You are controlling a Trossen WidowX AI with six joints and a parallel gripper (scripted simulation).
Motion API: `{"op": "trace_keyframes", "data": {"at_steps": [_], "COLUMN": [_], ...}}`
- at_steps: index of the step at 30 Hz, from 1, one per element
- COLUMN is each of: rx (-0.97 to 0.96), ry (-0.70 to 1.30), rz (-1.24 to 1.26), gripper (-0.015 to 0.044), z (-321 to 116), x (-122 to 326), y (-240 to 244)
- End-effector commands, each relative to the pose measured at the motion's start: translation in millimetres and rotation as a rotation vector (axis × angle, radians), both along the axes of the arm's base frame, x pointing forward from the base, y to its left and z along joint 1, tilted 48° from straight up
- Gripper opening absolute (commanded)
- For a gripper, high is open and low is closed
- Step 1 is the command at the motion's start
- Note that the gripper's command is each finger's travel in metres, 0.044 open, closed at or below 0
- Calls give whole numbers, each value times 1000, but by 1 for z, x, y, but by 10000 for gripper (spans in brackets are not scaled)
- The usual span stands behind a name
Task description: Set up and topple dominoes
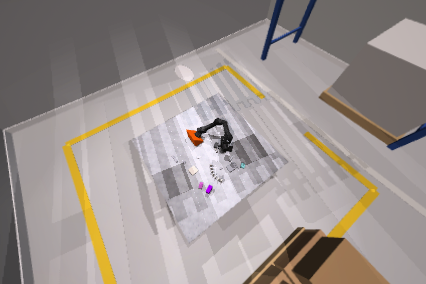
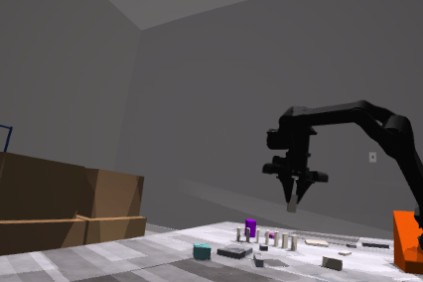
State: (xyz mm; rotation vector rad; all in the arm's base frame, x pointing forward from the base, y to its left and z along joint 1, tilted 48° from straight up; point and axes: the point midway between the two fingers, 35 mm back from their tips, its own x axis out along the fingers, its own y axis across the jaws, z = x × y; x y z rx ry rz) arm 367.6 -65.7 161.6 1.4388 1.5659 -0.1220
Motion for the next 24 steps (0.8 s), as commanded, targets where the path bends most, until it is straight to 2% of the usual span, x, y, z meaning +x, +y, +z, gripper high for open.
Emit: {"op": "trace_keyframes", "data": {"at_steps": [1,9,24], "rx": [-40,-62,-62], "ry": [-111,-298,-307], "rz": [137,379,390], "gripper": [107,107,107], "z": [-45,-107,-112], "x": [-7,-29,-30], "y": [-47,-96,-97]}}
